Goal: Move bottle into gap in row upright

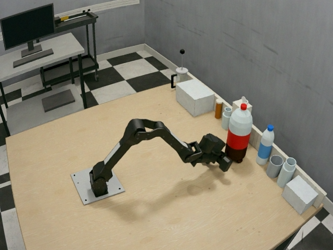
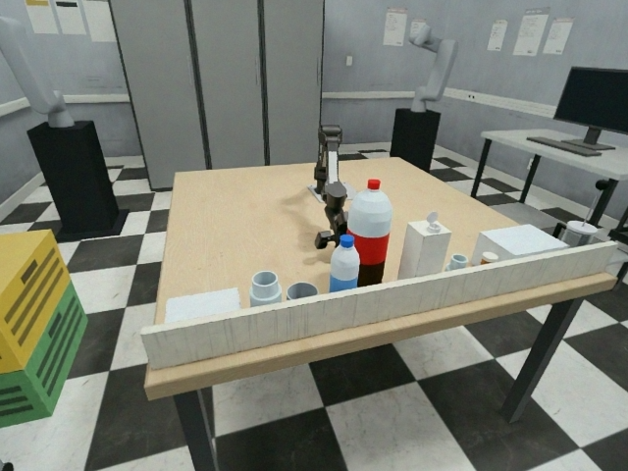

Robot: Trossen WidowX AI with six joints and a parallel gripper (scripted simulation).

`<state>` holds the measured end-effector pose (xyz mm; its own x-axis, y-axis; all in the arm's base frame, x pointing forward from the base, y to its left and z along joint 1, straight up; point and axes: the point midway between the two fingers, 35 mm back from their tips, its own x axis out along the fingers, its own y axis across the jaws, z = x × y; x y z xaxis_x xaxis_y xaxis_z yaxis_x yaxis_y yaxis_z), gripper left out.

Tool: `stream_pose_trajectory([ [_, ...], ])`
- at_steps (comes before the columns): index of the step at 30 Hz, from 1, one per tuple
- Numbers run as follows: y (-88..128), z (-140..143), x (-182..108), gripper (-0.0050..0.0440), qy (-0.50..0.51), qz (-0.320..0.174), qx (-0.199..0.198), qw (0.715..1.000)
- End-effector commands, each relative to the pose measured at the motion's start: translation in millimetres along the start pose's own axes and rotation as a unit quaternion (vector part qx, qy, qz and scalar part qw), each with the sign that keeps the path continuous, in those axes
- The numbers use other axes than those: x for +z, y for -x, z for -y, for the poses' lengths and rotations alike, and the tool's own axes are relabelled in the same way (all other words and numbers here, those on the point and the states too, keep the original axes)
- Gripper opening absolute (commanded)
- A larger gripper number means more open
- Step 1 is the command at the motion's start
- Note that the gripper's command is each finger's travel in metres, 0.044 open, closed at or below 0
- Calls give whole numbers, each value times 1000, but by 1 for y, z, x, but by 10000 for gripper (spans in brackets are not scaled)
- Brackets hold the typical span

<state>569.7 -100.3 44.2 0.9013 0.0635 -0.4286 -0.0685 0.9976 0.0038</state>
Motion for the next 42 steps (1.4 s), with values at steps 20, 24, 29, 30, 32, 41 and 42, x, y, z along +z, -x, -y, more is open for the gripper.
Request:
stream_pose_trajectory([
  [20, -15, 5, 21, -50, 4, 15, 0, 1000],
  [24, -18, 4, 23, -50, 4, 15, 0, 1000],
  [29, -19, 4, 24, -50, 4, 15, 0, 1000],
  [30, -20, 4, 24, -50, 4, 15, 0, 1000],
  [32, -20, 4, 24, -50, 4, 15, 0, 1000],
  [41, -22, 4, 25, -50, 4, 16, 0, 1000],
  [42, -22, 4, 25, -50, 4, 16, 0, 1000],
])
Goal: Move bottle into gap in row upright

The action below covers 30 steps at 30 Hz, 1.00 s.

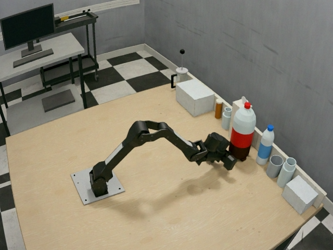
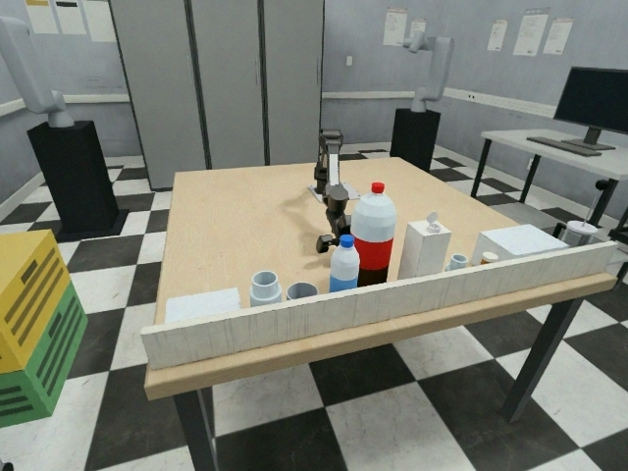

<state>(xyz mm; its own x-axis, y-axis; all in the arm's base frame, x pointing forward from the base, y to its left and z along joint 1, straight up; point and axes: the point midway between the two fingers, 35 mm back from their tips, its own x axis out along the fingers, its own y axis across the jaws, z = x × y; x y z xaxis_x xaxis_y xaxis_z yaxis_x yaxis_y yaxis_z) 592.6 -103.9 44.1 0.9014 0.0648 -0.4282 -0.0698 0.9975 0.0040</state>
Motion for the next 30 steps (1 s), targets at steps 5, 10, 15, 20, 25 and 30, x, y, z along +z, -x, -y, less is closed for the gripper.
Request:
stream_pose_trajectory([
  [5, -2, -1, 16, -50, 4, 15, 0, 1000],
  [10, -3, -1, 17, -50, 4, 16, 0, 1000],
  [15, -4, -1, 17, -50, 4, 15, 0, 1000],
  [20, -5, -1, 18, -50, 4, 16, 0, 1000],
  [25, -6, -1, 18, -50, 4, 16, 0, 1000],
  [30, -7, -1, 19, -50, 4, 16, 0, 1000],
])
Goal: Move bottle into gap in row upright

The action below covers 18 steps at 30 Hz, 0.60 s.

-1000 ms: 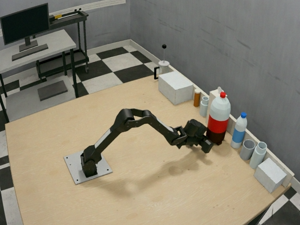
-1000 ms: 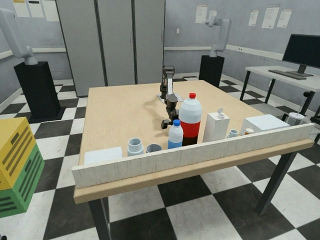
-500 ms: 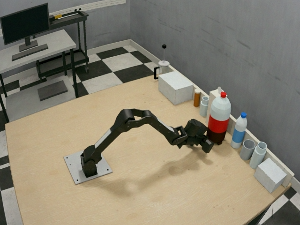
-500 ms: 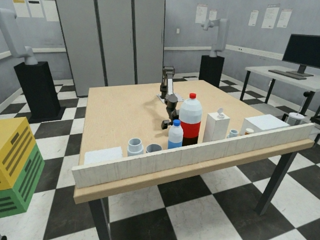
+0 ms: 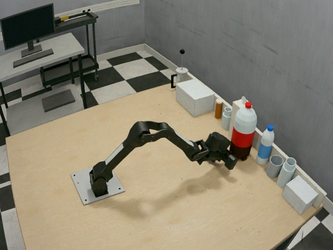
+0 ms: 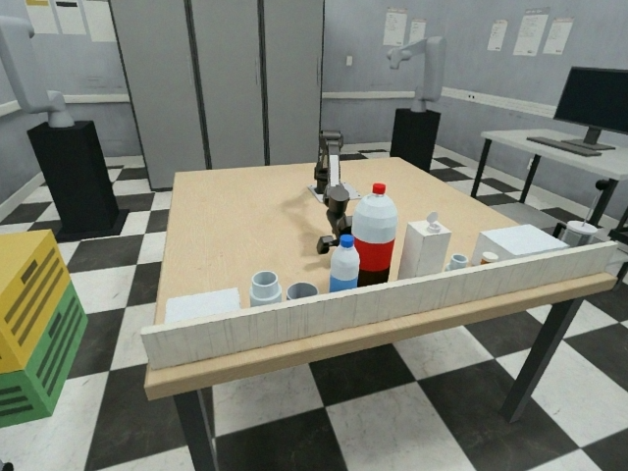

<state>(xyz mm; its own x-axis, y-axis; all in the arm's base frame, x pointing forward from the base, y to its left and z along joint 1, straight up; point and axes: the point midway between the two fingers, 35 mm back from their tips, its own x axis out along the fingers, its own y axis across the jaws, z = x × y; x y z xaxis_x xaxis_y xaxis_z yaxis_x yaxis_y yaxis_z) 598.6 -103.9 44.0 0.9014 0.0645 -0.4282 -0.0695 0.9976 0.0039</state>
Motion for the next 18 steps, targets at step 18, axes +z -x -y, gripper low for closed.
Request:
stream_pose_trajectory([
  [18, -4, -1, 18, -50, 4, 16, 0, 1000],
])
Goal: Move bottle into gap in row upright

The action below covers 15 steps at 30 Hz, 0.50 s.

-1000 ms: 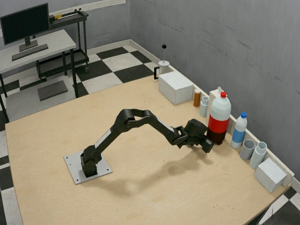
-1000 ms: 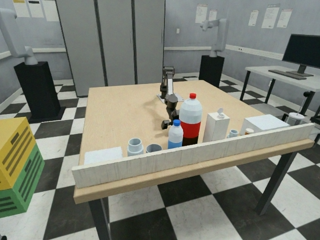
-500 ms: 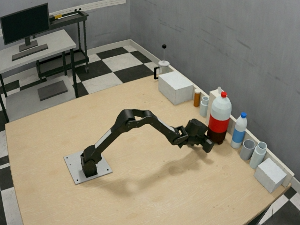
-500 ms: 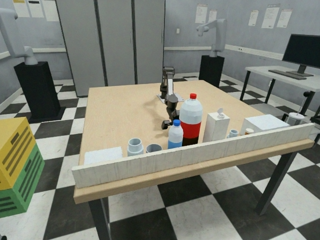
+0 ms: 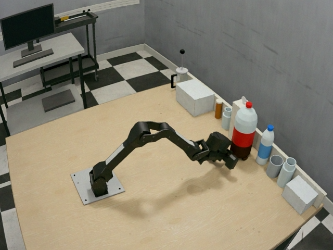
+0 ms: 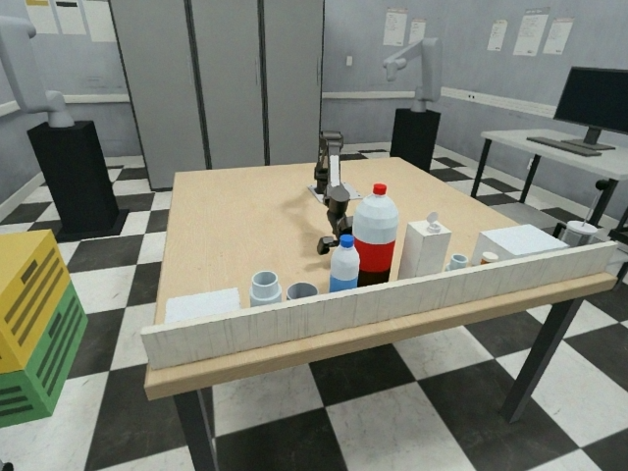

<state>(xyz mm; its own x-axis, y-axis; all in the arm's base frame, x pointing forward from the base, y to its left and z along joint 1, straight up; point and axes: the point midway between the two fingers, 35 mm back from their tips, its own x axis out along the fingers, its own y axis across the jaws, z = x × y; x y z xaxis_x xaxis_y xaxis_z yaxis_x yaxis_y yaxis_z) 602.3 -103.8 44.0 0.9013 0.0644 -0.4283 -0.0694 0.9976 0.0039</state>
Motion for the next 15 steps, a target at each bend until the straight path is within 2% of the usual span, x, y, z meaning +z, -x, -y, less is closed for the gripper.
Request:
stream_pose_trajectory([
  [1, -1, -2, 17, -50, 4, 16, 0, 1000],
  [15, -8, -1, 19, -50, 3, 15, -1, 1000],
])
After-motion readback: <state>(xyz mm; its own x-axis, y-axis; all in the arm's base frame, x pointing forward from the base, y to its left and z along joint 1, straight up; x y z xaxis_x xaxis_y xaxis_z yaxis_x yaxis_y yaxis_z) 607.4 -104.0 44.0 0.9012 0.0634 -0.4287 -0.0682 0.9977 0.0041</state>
